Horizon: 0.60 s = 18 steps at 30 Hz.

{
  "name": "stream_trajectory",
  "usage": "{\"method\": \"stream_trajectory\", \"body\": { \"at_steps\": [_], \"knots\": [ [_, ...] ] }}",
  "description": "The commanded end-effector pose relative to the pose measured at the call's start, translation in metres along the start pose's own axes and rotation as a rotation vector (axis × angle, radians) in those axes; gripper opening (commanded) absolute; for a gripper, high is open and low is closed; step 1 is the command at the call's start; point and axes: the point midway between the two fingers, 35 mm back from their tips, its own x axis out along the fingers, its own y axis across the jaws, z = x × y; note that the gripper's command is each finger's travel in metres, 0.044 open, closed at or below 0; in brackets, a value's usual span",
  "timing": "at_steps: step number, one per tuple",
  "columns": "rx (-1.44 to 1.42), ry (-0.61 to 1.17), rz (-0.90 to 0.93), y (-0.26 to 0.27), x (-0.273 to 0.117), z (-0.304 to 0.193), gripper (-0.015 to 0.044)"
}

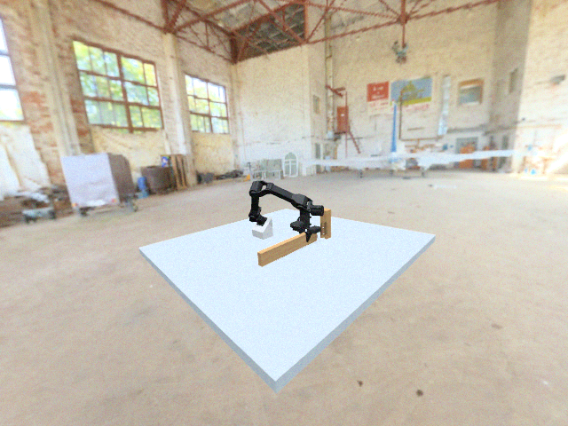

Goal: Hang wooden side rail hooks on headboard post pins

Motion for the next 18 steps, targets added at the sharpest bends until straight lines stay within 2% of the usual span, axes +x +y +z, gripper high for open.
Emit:
{"method": "stream_trajectory", "body": {
  "at_steps": [1,18],
  "knots": [
    [0.004,0.001,0.014,0.0017,-0.0064,-0.0006,0.0000],
    [0.004,0.001,0.014,0.0017,-0.0092,-0.0006,0.0000]
  ]
}}
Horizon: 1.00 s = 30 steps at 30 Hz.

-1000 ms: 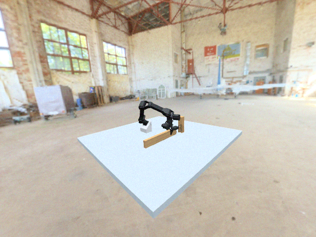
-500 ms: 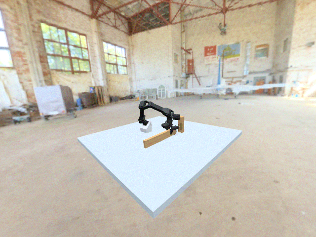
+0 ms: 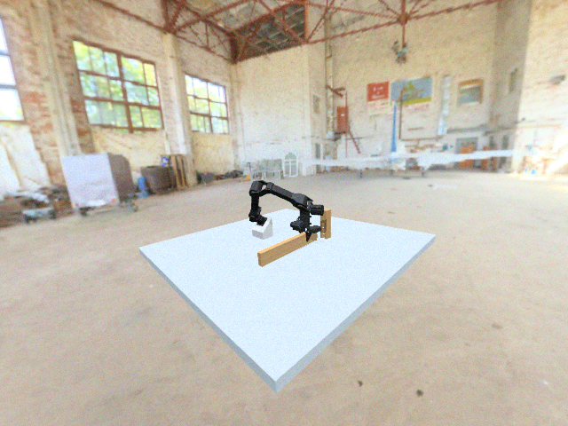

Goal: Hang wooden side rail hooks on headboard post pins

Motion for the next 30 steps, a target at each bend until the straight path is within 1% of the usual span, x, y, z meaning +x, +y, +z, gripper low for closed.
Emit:
{"method": "stream_trajectory", "body": {
  "at_steps": [1,30],
  "knots": [
    [0.003,0.001,0.015,0.0017,-0.0064,-0.0007,0.0000],
    [0.003,0.001,0.015,0.0016,-0.0113,-0.0007,0.0000]
  ]
}}
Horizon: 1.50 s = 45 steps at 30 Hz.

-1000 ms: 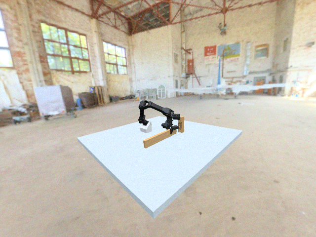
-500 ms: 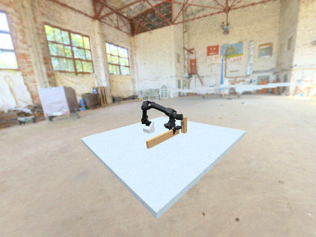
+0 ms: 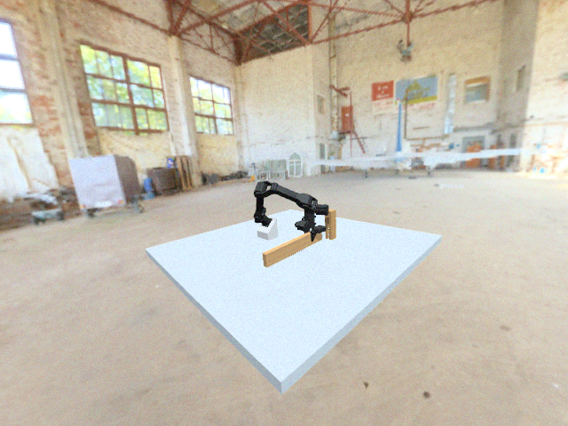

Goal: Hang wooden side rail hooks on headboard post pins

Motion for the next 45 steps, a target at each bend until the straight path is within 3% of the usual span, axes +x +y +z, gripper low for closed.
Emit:
{"method": "stream_trajectory", "body": {
  "at_steps": [1,45],
  "knots": [
    [0.002,0.001,0.015,0.0016,-0.0065,-0.0008,0.0000],
    [0.002,0.002,0.015,0.0027,-0.0081,-0.0031,0.0000]
  ]
}}
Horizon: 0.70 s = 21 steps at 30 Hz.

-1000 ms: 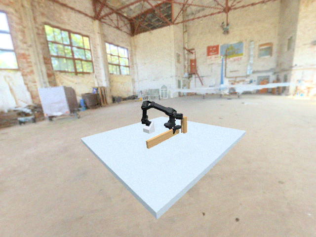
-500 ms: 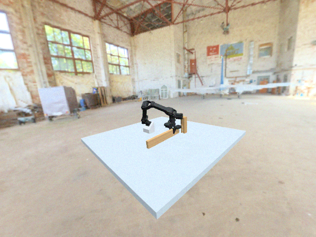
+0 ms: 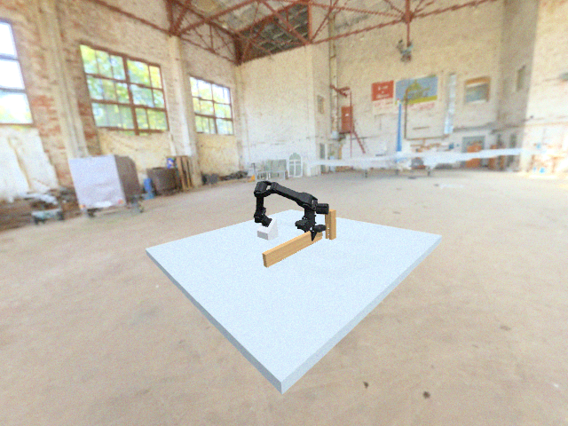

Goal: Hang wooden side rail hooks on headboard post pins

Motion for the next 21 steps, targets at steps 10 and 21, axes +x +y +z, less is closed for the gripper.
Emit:
{"method": "stream_trajectory", "body": {
  "at_steps": [10,21],
  "knots": [
    [-0.004,0.000,0.012,-0.0002,-0.0019,-0.0040,0.0000],
    [-0.004,0.000,0.012,0.0005,-0.0015,-0.0052,0.0000]
  ]
}}
